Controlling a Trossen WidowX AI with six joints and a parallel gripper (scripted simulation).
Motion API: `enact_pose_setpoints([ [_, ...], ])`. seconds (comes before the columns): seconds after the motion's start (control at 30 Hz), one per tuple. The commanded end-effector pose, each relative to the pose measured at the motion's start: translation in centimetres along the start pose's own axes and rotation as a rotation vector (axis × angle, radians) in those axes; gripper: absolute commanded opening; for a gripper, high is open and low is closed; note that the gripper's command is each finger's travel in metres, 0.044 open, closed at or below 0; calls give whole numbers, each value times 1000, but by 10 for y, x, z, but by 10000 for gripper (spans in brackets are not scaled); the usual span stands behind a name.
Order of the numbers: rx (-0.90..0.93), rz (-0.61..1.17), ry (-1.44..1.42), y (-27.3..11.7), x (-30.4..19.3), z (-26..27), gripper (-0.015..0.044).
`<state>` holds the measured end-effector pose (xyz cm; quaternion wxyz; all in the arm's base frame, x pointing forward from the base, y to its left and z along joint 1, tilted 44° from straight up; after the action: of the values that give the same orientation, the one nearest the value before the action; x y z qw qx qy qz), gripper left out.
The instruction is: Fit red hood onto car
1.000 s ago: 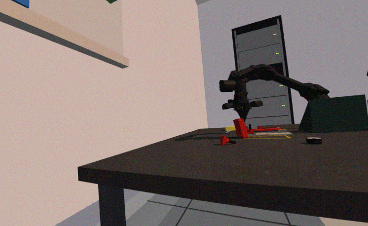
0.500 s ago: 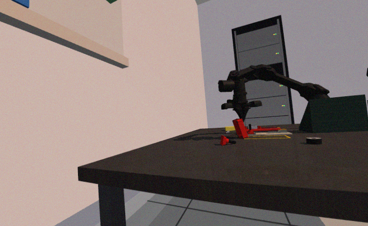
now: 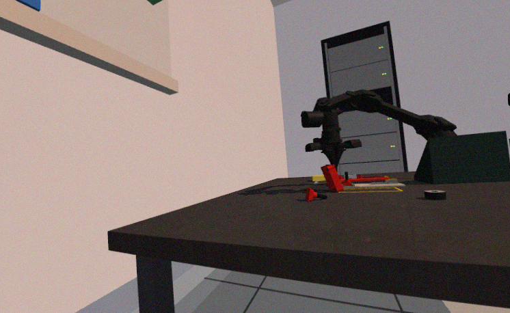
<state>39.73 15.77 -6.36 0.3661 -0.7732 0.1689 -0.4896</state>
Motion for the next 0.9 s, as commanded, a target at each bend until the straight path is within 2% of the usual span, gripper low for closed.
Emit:
enact_pose_setpoints([
  [0.0,3,-3,-2,-1,1,3,0],
  [0.67,3,-3,-2,-1,1,9,0],
  [0.87,5,-1,-3,-37,0,10,0],
])
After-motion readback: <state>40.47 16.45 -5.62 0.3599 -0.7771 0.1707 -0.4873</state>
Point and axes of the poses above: the point midway between the two fingers, 35 mm back from their tips, its own y axis out along the fingers, its own z axis across the jaws, x = y × z, the point moved 4 cm from there along -y, back along the fingers, and after that the axes turned 4 degrees about -y, right-handed, at the moved point
